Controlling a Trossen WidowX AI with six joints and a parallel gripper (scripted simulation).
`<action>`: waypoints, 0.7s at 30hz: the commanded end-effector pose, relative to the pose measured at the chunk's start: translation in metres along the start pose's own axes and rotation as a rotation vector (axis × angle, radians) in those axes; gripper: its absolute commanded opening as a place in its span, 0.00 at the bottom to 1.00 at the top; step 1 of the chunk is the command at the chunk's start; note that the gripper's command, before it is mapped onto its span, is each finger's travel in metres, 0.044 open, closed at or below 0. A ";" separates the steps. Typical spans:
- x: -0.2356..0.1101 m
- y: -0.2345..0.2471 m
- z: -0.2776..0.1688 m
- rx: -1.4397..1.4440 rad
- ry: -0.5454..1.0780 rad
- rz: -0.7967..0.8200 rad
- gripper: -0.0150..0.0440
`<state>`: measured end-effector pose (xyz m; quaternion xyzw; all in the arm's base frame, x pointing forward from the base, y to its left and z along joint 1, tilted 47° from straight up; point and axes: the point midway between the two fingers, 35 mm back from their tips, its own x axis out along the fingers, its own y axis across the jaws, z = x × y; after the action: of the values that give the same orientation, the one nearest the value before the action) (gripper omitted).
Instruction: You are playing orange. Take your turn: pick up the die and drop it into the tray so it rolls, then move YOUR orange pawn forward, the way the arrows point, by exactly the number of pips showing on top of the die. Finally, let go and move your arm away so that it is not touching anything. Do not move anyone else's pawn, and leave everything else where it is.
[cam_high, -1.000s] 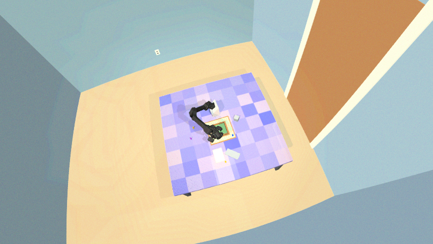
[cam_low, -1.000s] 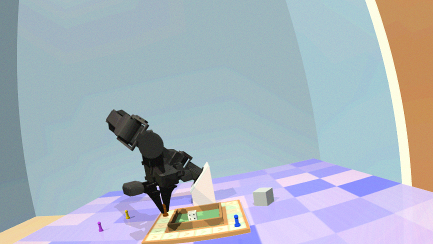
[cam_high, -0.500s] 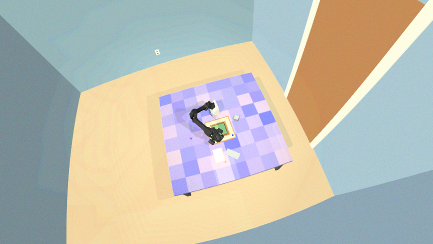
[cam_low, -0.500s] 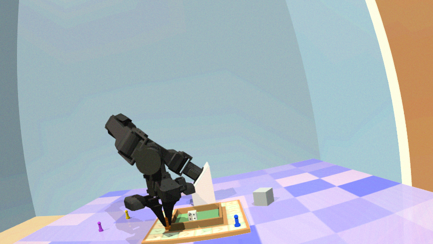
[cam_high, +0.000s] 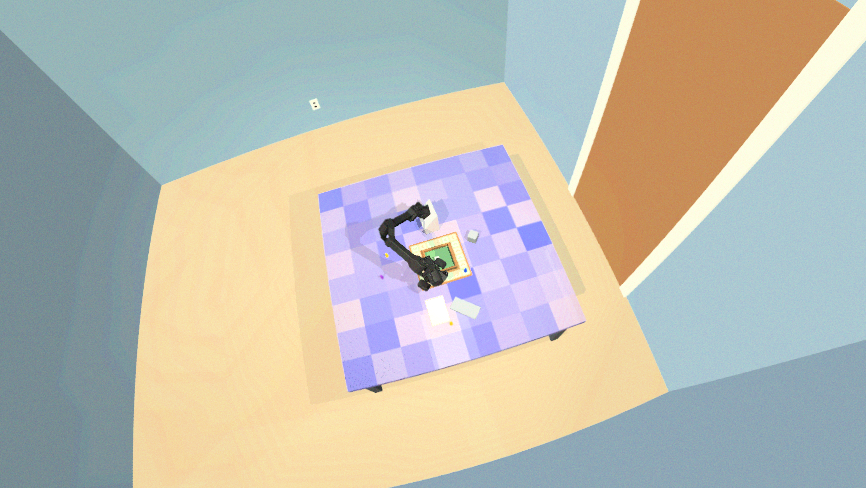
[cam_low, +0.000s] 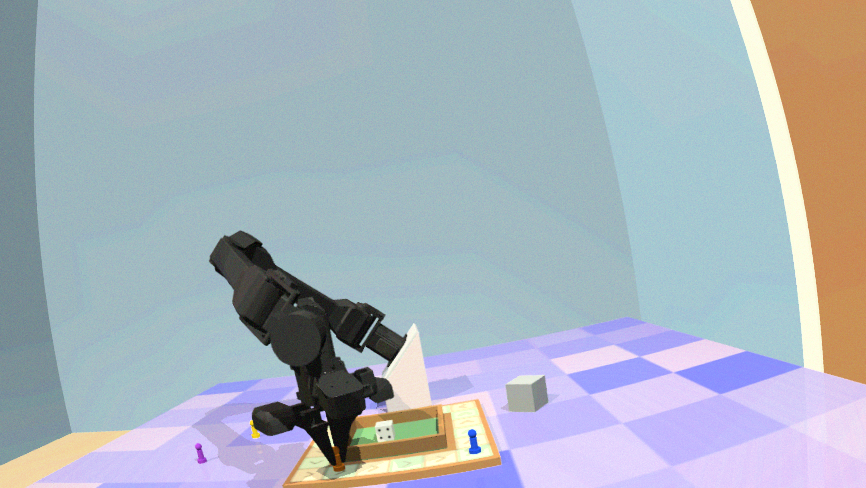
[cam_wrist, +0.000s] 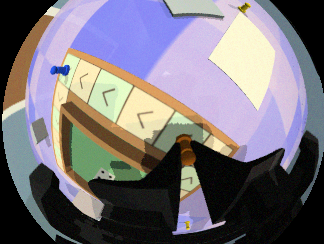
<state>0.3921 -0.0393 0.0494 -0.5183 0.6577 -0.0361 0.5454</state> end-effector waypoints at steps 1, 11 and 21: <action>0.006 0.001 -0.001 -0.007 0.003 -0.002 0.25; -0.001 0.000 0.000 0.000 0.000 0.000 0.70; -0.052 0.001 0.001 -0.007 0.002 0.001 1.00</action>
<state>0.3864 -0.0062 0.0770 -0.5234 0.6572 -0.0324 0.5414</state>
